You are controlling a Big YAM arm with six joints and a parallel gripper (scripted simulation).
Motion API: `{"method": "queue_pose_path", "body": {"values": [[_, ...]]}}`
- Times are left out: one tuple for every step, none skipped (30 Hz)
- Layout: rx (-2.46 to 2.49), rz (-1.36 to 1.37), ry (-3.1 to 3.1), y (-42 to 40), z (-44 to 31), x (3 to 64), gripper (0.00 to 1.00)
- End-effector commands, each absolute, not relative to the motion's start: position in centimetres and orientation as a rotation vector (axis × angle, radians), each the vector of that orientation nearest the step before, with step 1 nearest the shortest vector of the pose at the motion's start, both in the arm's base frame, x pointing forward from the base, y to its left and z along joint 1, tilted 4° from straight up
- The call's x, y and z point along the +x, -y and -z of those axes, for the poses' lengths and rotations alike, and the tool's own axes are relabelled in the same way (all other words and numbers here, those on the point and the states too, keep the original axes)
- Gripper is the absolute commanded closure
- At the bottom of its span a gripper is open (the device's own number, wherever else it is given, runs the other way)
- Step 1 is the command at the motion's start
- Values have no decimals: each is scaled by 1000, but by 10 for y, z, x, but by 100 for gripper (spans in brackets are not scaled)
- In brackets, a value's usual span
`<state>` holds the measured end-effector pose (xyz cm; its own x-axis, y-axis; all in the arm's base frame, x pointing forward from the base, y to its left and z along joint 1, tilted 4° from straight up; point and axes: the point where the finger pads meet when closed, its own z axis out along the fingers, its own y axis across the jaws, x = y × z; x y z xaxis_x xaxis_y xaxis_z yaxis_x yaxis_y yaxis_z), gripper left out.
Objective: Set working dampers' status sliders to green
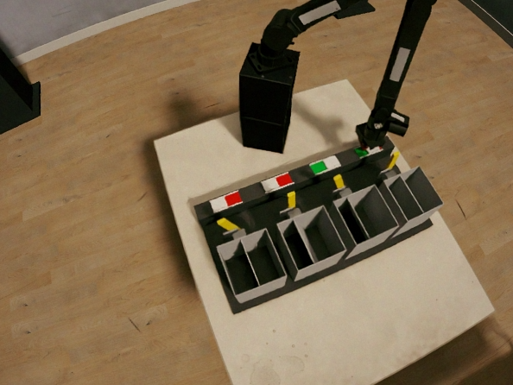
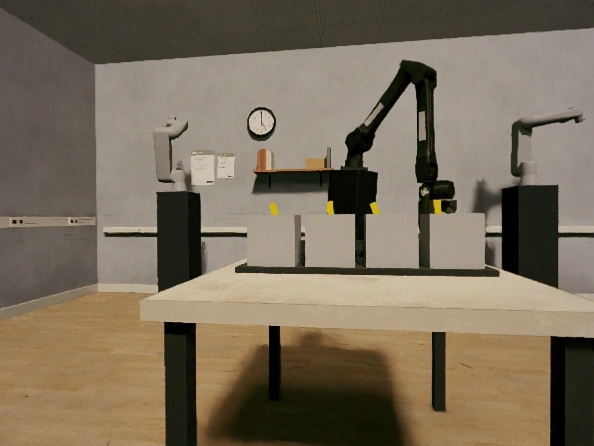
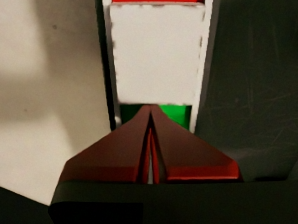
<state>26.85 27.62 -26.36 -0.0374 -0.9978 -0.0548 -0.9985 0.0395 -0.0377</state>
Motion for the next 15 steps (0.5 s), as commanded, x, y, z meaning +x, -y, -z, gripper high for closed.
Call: {"method": "queue_pose_path", "body": {"values": [[-2115,-21,-2186,-295,255,277,100],[-2115,-21,-2186,-295,255,277,100],[-2116,-21,-2181,-295,255,277,100],[-2116,-21,-2184,-295,255,277,100],[-2116,-21,-2187,-295,256,276,100],[-2115,-21,-2186,-296,256,276,100],[-2115,-22,-2185,-296,256,277,100],[-2115,-22,-2185,-296,256,277,100],[-2116,-21,-2185,-296,256,276,100],[-2116,-21,-2185,-296,256,276,100],[-2115,-21,-2185,-297,256,277,100],[-2115,-21,-2185,-297,256,277,100],[-2116,-21,-2185,-297,256,276,100],[-2116,-21,-2185,-297,256,276,100],[-2116,-21,-2185,-297,256,276,100]]}}
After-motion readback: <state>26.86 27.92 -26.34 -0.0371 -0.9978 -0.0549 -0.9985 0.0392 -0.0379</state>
